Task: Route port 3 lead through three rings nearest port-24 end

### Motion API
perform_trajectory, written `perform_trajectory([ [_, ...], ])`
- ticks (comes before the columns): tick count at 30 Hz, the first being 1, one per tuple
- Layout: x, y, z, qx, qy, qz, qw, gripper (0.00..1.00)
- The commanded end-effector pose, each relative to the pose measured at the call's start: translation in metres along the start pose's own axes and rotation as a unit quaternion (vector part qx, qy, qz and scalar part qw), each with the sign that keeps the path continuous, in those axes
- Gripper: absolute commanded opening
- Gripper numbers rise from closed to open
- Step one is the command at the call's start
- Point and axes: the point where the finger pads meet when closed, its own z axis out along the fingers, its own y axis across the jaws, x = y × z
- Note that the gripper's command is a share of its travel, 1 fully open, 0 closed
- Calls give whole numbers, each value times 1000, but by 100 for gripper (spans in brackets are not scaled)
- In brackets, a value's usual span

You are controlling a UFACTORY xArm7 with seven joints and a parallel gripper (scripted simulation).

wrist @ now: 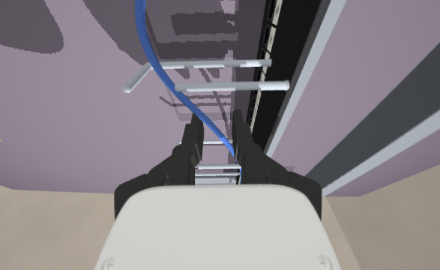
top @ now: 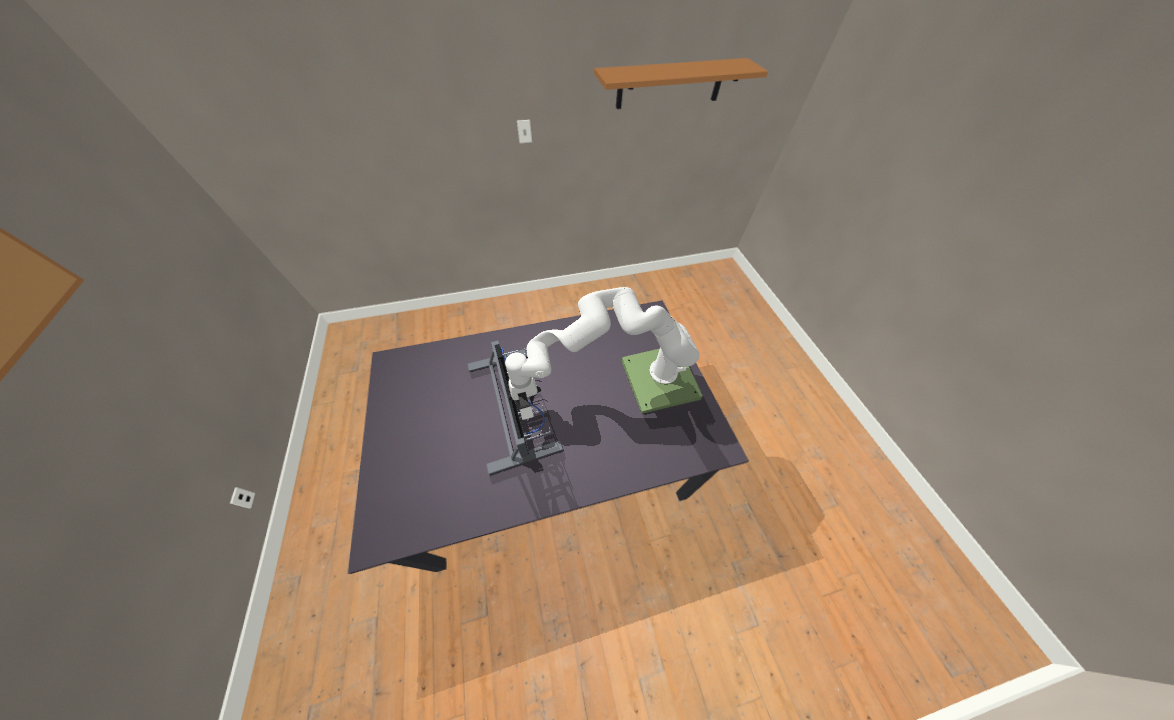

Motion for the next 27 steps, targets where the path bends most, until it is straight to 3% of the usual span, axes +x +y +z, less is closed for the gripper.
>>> perform_trajectory([
  [1,0,1,-15,-3,0,0,1000,33],
  [12,0,1,-54,-3,0,0,1000,33],
  [27,0,1,-75,-3,0,0,1000,33],
])
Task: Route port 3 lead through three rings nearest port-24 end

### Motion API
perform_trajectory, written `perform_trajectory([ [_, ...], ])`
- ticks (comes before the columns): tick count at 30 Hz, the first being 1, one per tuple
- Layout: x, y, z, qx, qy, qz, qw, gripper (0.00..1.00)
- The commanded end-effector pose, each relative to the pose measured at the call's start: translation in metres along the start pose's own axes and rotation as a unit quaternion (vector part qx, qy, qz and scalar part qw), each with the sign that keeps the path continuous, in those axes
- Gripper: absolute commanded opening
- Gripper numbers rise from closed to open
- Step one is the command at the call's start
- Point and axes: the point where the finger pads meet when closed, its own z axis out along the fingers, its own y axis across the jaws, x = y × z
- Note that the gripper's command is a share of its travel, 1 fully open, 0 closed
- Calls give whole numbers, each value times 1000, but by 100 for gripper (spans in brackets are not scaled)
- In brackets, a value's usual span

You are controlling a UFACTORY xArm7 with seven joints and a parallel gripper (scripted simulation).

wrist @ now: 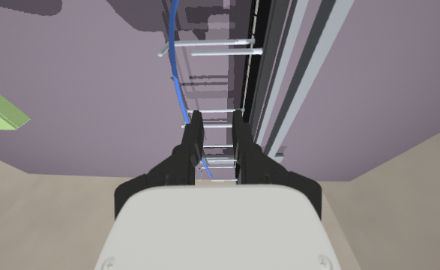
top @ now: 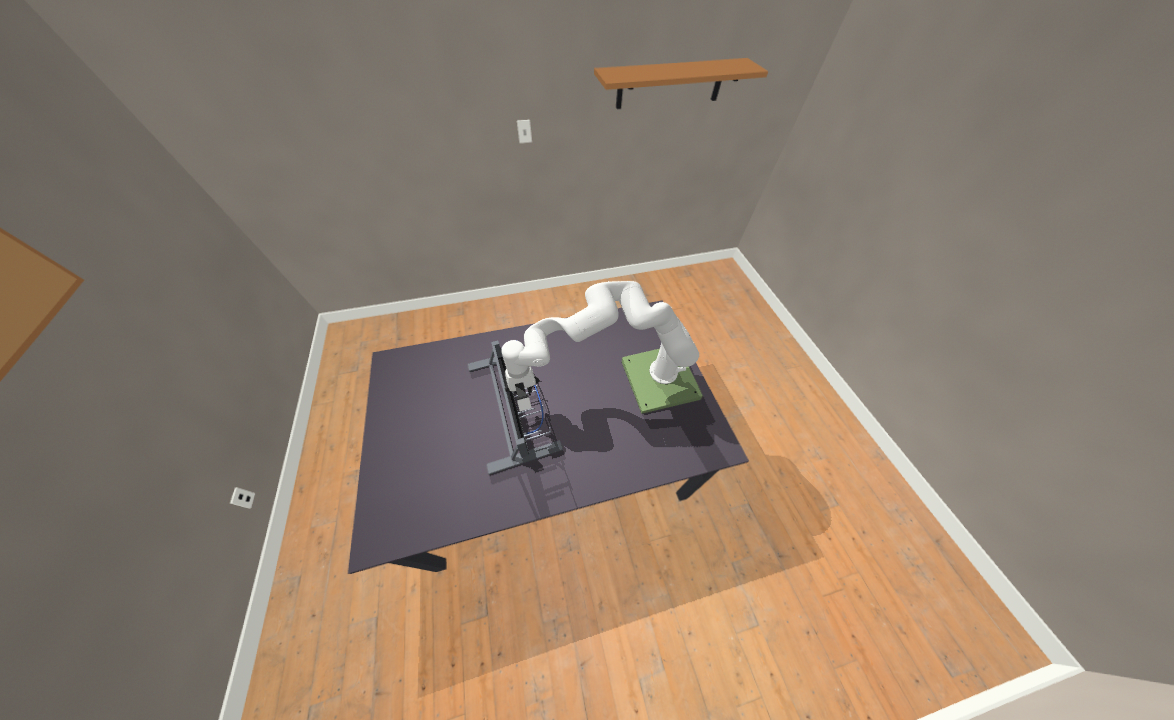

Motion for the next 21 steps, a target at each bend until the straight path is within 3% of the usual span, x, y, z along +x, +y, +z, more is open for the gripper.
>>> perform_trajectory([
  [1,0,1,-5,-2,0,0,1000,33],
  [5,0,1,-5,-2,0,0,1000,33],
  [6,0,1,-5,-2,0,0,1000,0],
  [21,0,1,-5,-2,0,0,1000,0],
])
